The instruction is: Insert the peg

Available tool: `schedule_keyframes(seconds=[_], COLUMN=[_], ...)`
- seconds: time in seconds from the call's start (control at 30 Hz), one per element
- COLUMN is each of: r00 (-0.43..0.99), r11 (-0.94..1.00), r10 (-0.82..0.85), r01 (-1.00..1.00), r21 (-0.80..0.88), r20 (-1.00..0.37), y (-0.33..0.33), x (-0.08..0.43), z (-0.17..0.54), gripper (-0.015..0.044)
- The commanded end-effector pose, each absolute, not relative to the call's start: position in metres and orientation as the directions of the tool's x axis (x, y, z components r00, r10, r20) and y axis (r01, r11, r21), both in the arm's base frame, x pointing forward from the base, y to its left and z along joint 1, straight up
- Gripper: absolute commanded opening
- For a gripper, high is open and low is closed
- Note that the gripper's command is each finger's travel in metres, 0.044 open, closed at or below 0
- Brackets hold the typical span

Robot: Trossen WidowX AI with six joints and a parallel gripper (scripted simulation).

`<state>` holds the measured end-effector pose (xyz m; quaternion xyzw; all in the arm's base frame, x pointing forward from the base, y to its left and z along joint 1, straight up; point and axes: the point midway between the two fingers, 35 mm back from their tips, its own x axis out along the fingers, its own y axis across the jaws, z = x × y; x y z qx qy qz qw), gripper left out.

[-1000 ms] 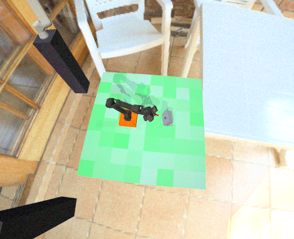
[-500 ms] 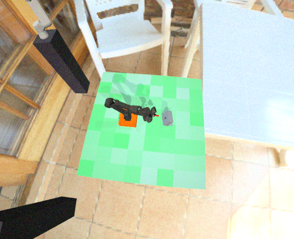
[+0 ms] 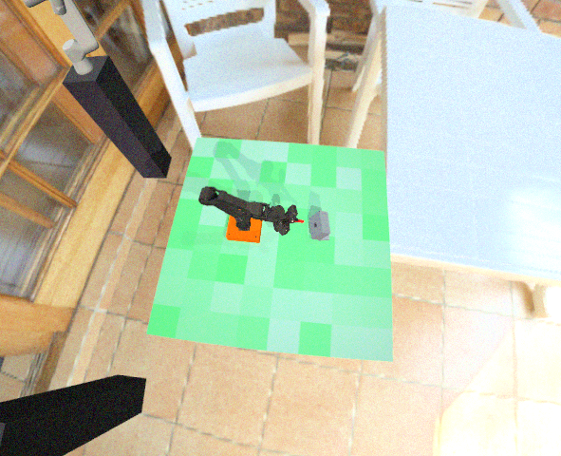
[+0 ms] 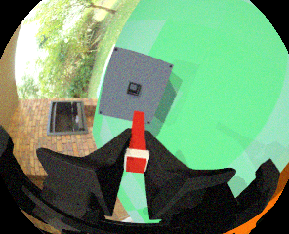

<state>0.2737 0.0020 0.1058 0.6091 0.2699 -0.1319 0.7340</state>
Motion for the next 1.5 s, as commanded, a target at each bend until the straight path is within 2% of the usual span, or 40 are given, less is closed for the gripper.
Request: schedule_keyframes(seconds=[0.0, 1.47], r00=[0.823, 0.880], r11=[0.207, 0.103], r10=[0.136, 0.111], r01=[0.521, 0.452], r21=[0.828, 0.886], r20=[-0.551, -0.462], y=[0.002, -0.004], x=[0.276, 0.303], z=[0.103, 0.090], gripper=[0.0000, 0.0000])
